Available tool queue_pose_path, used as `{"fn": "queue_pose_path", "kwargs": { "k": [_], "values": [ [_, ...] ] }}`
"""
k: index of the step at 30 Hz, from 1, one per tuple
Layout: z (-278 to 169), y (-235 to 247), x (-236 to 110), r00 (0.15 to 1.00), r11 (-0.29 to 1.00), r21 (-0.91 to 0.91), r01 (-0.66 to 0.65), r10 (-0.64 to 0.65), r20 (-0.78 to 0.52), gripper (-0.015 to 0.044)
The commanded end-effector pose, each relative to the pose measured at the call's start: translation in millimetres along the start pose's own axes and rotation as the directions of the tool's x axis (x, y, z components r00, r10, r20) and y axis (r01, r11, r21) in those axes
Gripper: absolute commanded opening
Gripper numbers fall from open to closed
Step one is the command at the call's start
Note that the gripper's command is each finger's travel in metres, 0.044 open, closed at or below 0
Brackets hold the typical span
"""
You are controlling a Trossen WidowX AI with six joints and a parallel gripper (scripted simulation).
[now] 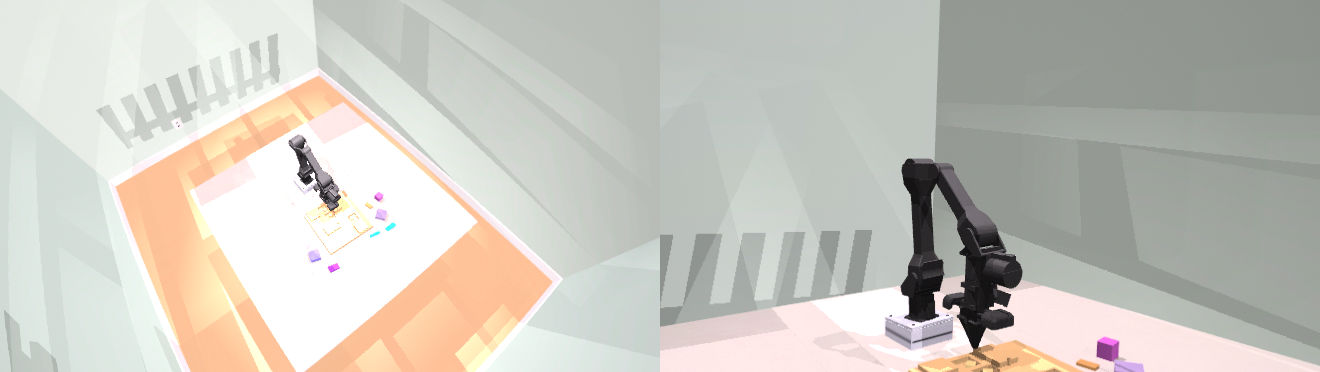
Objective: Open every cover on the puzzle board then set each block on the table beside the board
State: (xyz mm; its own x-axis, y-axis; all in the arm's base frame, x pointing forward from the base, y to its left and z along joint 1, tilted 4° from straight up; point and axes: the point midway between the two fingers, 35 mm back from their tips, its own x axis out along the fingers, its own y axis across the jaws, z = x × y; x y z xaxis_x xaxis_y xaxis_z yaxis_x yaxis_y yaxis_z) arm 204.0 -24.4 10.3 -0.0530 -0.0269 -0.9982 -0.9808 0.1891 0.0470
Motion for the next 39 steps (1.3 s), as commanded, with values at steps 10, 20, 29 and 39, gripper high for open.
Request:
{"fn": "queue_pose_path", "kwargs": {
  "k": [10, 20, 29, 39],
  "values": [
    [1, -2, -18, 1.0, 1.0, 0.005, 0.006, -0.006, 0.004, 0.0],
    [1, -1, -31, 1.0, 1.0, 0.005, 0.006, -0.006, 0.004, 0.0],
    [-12, -23, -35, 1.0, 0.828, 0.56, 0.002, -0.003, 0.0, 0.0],
    [-41, -63, -42, 1.0, -0.111, 0.994, -0.001, -0.008, 0.0, 0.0]
  ]
}}
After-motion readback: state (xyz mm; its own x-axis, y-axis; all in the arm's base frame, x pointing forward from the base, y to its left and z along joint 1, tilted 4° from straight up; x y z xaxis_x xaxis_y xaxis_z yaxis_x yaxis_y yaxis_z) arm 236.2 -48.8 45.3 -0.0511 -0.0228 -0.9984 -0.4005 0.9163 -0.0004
